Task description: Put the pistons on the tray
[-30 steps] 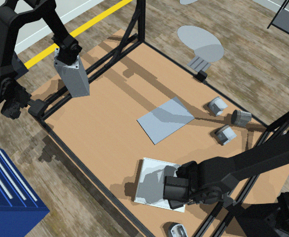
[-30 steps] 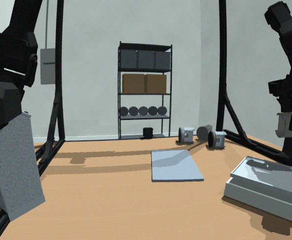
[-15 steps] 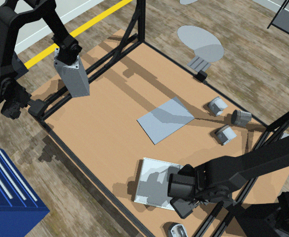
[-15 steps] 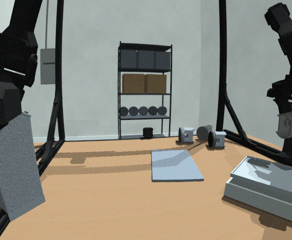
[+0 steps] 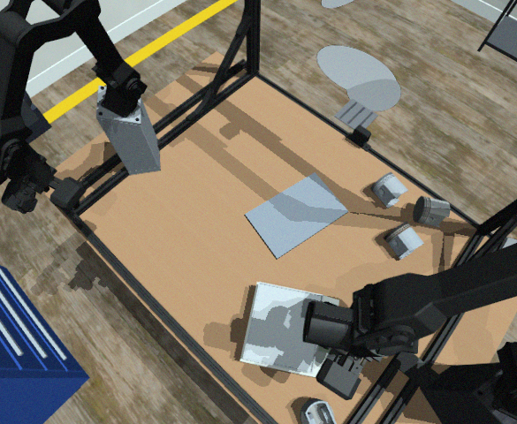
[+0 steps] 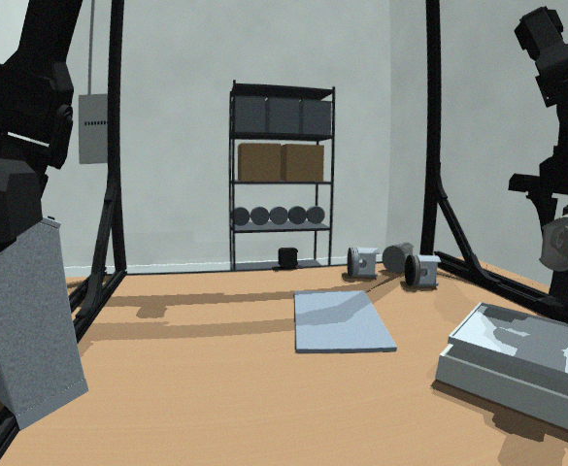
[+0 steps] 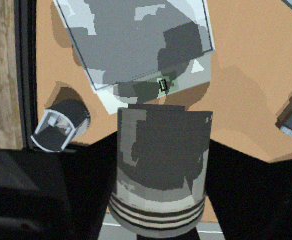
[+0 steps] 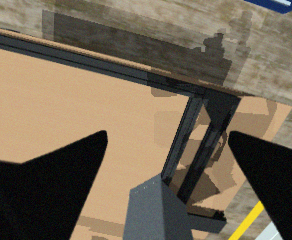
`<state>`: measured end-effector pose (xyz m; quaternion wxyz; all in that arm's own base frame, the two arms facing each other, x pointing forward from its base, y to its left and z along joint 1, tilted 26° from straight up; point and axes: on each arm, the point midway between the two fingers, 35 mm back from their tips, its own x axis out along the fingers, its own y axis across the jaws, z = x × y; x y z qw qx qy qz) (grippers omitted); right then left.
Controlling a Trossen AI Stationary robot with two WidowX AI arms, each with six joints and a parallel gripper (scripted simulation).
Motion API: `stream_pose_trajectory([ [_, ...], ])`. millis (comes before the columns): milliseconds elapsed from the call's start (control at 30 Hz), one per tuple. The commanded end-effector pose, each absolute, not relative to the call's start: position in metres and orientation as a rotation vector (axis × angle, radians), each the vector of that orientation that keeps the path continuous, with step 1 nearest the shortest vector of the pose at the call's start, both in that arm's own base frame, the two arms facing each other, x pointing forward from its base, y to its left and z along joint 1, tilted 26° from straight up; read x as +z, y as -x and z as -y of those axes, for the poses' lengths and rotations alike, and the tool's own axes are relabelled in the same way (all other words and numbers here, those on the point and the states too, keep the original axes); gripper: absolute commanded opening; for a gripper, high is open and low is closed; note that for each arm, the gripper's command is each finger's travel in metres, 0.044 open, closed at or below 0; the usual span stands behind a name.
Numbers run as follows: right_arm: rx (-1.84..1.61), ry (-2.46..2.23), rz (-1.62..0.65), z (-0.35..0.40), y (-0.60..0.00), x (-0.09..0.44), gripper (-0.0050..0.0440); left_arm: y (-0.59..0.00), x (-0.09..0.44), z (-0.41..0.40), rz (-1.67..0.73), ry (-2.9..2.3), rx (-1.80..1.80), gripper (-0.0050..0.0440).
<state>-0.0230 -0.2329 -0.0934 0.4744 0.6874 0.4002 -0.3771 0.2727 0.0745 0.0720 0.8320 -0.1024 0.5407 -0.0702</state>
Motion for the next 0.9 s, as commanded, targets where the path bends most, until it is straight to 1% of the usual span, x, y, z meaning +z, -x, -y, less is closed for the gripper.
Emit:
stream_pose_trajectory([
  [0, -0.920, -1.682, -0.978, 0.233, 0.023, -0.093, 0.0440, -0.273, 0.075, -0.075, -1.147, 0.269, -0.092, 0.0158],
  [67, -0.920, -1.682, -0.978, 0.233, 0.023, -0.093, 0.0440, -0.273, 0.075, -0.075, -1.154, 0.310, -0.054, 0.0158],
  [733, -0.920, -1.682, -0.978, 0.233, 0.023, -0.093, 0.0440, -0.298, 0.103, 0.007, -1.111, -0.120, -0.317, 0.0158],
  [867, -0.920, -1.682, -0.978, 0.233, 0.023, -0.093, 0.0440, -0.304, 0.110, 0.025, -1.111, -0.120, -0.317, 0.0158],
])
